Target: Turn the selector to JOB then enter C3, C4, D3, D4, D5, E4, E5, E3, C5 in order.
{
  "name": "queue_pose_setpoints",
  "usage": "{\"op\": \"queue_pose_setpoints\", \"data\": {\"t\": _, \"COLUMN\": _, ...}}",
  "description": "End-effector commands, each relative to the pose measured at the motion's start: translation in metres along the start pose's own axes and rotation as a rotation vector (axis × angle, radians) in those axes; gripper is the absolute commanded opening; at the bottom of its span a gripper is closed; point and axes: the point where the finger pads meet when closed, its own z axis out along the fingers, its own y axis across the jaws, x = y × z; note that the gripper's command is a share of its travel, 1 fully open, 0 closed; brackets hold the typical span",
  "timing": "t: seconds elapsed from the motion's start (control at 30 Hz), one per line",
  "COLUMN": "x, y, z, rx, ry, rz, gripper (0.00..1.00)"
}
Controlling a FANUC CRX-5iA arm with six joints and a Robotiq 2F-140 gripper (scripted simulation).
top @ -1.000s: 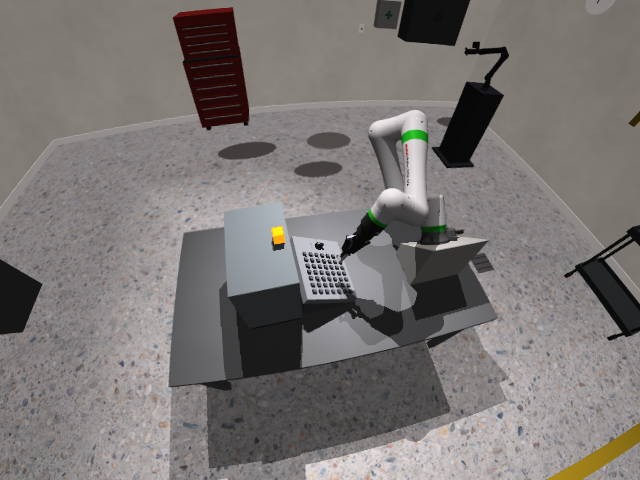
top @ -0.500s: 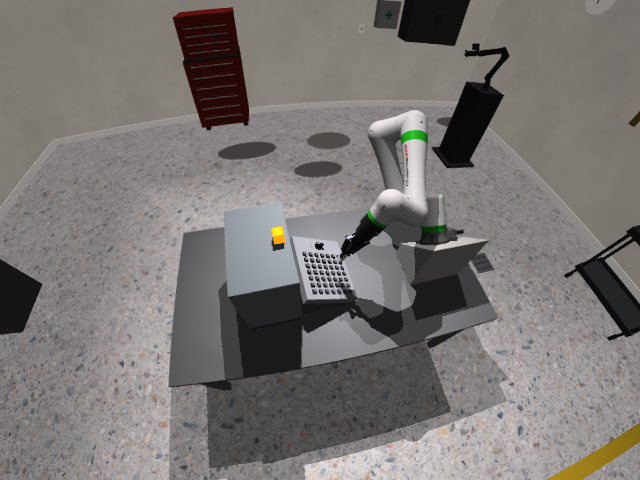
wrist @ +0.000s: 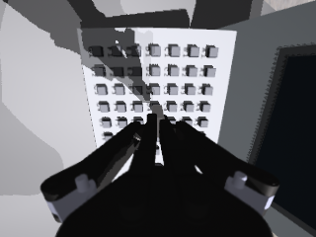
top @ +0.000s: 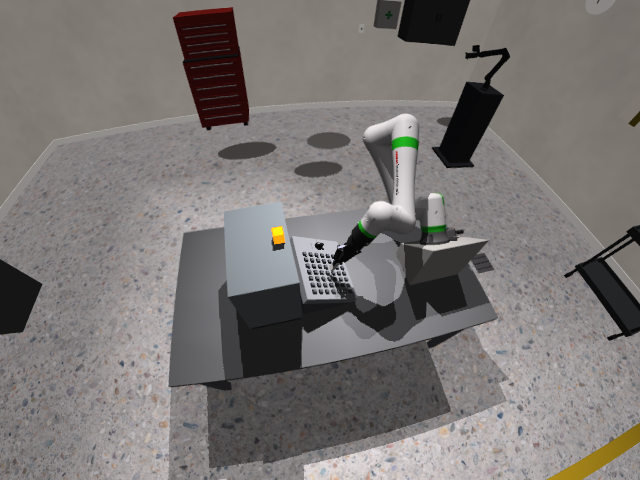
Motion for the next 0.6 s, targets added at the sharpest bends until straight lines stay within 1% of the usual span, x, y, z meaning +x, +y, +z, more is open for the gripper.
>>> {"op": "queue_pose_setpoints", "data": {"t": 0.0, "x": -0.001, "y": -0.002, "z": 0.002, "rx": 0.005, "ry": -0.002, "rz": 0.001, "gripper": 0.00}}
{"op": "queue_pose_setpoints", "data": {"t": 0.57, "x": -0.001, "y": -0.002, "z": 0.022, "rx": 0.005, "ry": -0.002, "rz": 0.001, "gripper": 0.00}}
